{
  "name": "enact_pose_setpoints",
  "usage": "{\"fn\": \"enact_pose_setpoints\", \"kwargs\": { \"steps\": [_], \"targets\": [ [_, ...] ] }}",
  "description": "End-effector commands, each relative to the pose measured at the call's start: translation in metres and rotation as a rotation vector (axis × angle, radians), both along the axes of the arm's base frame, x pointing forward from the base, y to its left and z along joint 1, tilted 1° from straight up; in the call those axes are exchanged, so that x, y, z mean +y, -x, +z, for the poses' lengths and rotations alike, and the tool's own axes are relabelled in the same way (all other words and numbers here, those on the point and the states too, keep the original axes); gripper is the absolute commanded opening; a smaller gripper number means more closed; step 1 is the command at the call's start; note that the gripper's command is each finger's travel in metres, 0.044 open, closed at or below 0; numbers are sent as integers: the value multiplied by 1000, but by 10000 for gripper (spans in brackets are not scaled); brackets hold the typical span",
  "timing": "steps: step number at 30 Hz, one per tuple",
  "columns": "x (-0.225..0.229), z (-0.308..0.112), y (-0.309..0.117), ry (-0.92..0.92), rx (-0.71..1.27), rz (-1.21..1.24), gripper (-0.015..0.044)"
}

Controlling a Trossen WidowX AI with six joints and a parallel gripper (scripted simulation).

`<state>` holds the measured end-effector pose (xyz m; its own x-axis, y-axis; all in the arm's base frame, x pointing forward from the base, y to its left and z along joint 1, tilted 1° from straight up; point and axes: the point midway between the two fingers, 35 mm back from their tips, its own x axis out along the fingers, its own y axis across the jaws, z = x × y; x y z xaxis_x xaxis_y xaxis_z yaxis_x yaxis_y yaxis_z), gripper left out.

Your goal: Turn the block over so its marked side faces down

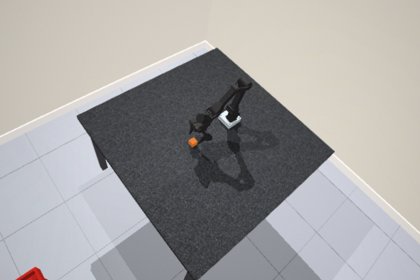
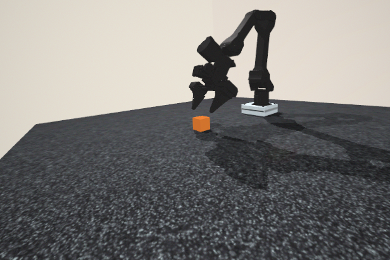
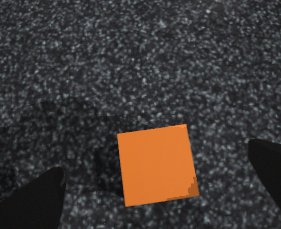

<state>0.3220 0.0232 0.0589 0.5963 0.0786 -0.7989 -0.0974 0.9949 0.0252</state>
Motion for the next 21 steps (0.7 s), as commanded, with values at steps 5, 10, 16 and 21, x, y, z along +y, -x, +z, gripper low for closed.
{"fn": "enact_pose_setpoints", "kwargs": {
  "steps": [5, 10, 16, 21],
  "targets": [
    [-2, 31, 17, 14, 95, 6, 440],
    [-2, 34, 12, 19, 145, 7, 440],
    [-1, 43, -5, 39, 352, 11, 440],
    [0, 49, -16, 57, 524, 16, 440]
  ]
}}
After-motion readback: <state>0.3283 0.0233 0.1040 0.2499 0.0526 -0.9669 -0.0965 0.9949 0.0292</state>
